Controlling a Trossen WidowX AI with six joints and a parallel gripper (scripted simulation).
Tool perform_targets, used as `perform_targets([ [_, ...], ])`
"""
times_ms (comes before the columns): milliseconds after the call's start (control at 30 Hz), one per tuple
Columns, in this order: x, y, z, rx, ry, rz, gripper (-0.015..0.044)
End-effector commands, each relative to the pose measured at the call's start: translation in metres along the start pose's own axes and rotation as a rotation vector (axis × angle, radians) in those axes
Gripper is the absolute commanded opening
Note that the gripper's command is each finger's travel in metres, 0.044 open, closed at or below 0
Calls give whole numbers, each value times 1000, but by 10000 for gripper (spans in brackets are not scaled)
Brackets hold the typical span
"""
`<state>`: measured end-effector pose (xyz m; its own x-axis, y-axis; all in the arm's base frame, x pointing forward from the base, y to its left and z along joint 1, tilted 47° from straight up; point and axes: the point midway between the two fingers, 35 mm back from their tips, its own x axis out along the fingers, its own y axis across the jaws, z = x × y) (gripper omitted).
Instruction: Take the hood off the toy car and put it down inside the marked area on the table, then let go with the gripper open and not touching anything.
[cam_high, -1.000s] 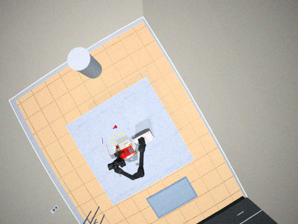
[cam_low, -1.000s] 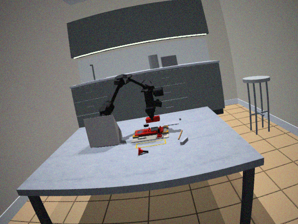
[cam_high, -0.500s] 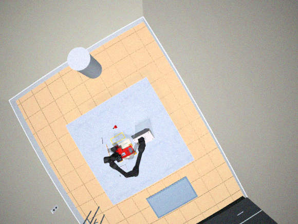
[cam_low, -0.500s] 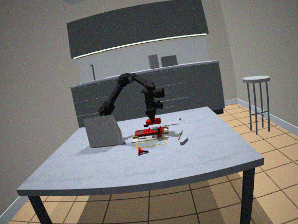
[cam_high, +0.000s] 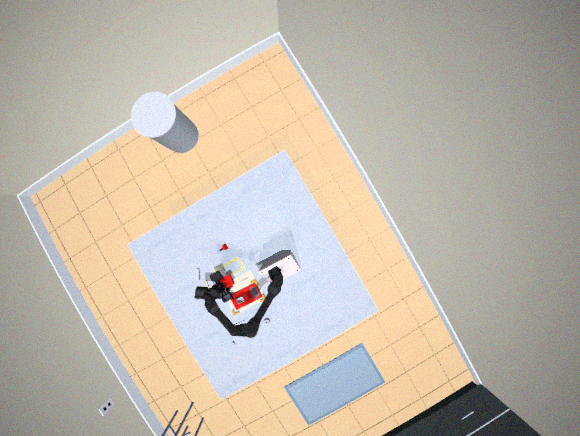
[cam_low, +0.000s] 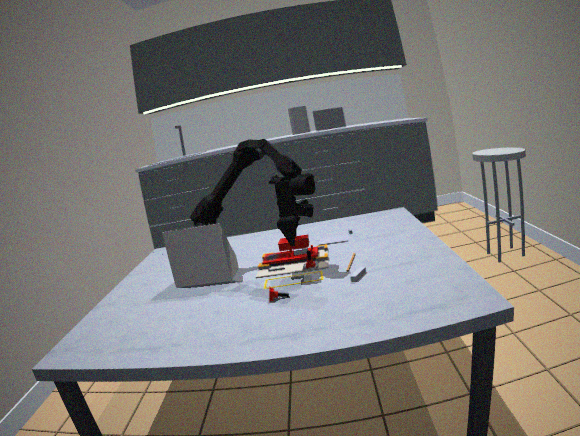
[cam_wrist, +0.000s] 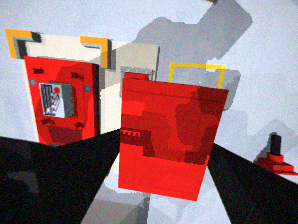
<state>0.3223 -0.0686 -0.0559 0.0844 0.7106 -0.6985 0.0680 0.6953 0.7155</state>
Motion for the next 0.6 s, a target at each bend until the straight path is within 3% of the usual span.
perform_targets([
  [0,-2,-21,-5,-6,-4,-1,0],
  [200,-1,-51,-16,-11,-4,9,0],
  [567,5,-52,-16,-11,-4,9,0],
])
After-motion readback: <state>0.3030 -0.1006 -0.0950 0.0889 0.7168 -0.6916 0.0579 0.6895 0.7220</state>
